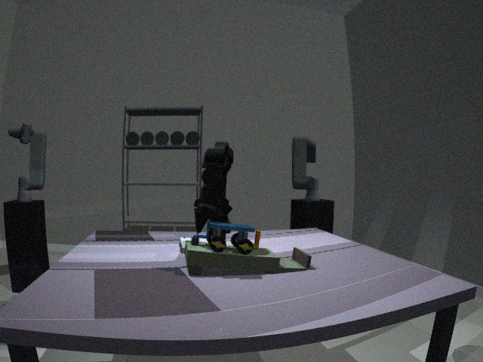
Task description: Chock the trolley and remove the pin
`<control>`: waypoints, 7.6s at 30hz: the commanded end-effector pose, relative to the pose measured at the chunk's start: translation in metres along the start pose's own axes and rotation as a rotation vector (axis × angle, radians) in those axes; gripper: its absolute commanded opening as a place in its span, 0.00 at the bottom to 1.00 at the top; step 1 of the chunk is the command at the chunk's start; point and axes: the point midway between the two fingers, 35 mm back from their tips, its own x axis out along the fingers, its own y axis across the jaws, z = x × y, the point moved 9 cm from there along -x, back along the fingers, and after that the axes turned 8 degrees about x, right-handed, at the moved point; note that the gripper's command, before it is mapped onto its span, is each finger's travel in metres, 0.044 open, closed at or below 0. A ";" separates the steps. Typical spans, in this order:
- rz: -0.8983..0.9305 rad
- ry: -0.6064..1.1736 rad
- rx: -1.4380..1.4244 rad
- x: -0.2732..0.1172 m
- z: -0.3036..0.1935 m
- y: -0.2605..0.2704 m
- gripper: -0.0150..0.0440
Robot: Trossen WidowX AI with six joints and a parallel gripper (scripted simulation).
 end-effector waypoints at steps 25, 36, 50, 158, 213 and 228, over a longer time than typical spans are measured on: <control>0.002 0.003 -0.006 -0.010 -0.001 0.002 0.25; 0.002 0.003 -0.006 -0.016 -0.001 0.002 0.25; 0.002 0.003 -0.006 -0.024 -0.002 0.002 0.25; 0.009 0.003 -0.007 -0.039 -0.010 0.081 0.25; 0.012 -0.016 -0.007 -0.066 0.180 0.112 0.25; -0.009 -0.085 -0.342 -0.065 0.171 0.113 0.25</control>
